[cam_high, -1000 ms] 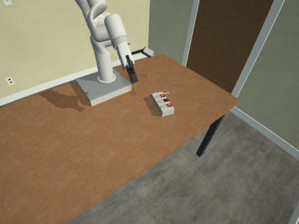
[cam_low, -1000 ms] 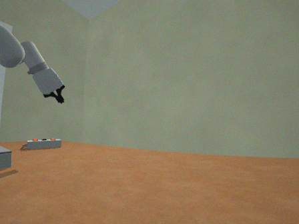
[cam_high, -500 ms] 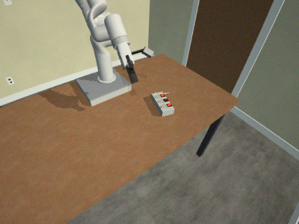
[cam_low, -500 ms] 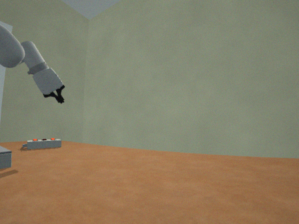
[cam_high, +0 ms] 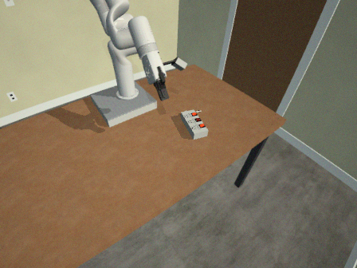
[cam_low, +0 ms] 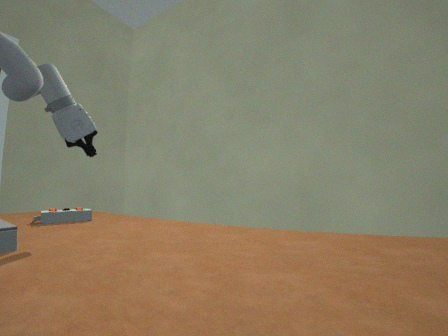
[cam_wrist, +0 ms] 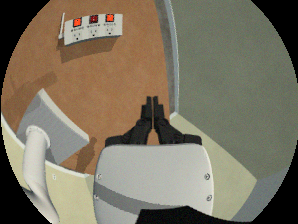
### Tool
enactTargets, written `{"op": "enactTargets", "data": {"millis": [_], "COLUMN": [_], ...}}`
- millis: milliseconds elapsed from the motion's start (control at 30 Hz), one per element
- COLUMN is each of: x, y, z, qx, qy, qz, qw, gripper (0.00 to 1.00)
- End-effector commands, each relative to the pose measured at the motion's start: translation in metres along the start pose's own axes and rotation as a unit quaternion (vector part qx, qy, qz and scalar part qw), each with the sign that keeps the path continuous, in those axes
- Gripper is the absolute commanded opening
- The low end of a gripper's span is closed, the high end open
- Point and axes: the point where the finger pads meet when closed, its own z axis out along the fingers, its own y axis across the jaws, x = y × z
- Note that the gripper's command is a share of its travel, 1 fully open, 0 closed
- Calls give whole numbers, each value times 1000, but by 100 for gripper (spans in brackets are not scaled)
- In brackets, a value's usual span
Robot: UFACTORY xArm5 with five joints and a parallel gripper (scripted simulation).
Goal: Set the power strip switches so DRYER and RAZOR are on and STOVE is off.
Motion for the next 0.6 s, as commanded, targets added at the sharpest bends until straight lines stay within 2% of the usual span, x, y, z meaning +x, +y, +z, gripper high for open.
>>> {"op": "enactTargets", "data": {"millis": [0, 33, 100, 133, 167, 233, 300, 333, 367, 400, 433, 467, 500, 533, 567], "x": [16, 16, 25, 25, 31, 31, 43, 43, 49, 49, 56, 56, 63, 63, 70], "y": [3, 3, 3, 3, 3, 3, 3, 3, 2, 2, 2, 2, 1, 1, -1], "z": [8, 8, 14, 14, 17, 17, 23, 23, 27, 27, 30, 30, 34, 34, 38], "qx": [29, 29, 46, 46, 55, 55, 73, 73, 82, 82, 91, 91, 100, 100, 108], "qy": [10, 10, 18, 18, 24, 24, 37, 37, 45, 45, 53, 53, 63, 63, 73], "qz": [-109, -109, -177, -177, -213, -213, -292, -292, -333, -333, -374, -374, -417, -417, -459], "qw": [994, 994, 983, 983, 975, 975, 953, 953, 938, 938, 921, 921, 901, 901, 879], "gripper": [0, 0, 0, 0, 0, 0, 0, 0, 0, 0, 0, 0, 0, 0, 0]}}
